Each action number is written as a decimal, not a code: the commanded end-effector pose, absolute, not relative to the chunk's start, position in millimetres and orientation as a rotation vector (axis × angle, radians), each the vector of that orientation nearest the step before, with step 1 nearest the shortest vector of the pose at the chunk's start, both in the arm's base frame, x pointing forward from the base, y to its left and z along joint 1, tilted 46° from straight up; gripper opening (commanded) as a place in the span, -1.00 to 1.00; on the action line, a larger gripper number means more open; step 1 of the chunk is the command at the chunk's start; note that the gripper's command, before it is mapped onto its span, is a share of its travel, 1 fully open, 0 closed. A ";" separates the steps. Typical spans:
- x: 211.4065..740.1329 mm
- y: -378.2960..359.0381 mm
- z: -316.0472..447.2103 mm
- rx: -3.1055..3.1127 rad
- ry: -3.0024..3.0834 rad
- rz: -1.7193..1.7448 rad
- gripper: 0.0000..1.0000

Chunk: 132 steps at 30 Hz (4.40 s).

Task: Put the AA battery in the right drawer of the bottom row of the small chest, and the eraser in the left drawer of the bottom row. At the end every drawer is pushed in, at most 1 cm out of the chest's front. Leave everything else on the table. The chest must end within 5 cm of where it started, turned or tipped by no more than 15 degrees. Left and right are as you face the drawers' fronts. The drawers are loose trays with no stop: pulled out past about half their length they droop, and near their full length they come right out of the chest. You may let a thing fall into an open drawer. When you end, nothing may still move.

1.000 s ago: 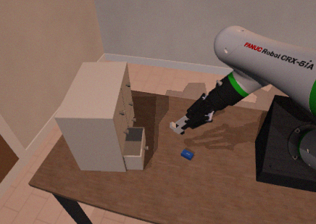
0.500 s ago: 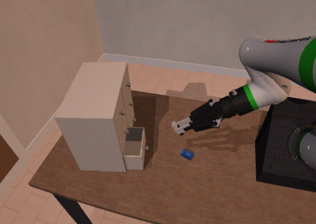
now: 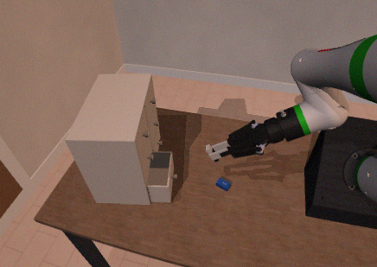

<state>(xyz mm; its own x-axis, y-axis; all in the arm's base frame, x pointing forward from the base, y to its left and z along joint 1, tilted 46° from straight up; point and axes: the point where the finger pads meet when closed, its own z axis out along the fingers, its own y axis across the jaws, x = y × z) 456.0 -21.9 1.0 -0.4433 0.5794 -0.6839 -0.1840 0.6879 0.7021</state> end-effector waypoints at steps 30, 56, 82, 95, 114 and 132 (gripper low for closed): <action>490.3 -19.0 6.9 0.312 1.836 0.898 -0.77; 581.6 -10.7 22.7 0.312 1.836 0.898 -0.77; 627.3 -6.6 30.6 0.312 1.836 0.898 -0.77; 627.8 -6.5 30.7 0.312 1.836 0.898 -0.77; 627.8 -6.5 30.7 0.312 1.836 0.898 -0.63; 627.8 -6.5 30.7 0.312 1.836 0.898 1.00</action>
<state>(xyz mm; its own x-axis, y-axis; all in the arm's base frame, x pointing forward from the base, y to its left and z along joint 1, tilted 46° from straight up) 627.7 -6.3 30.7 -0.4434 0.5794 -0.6839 -0.1840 0.6879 0.7021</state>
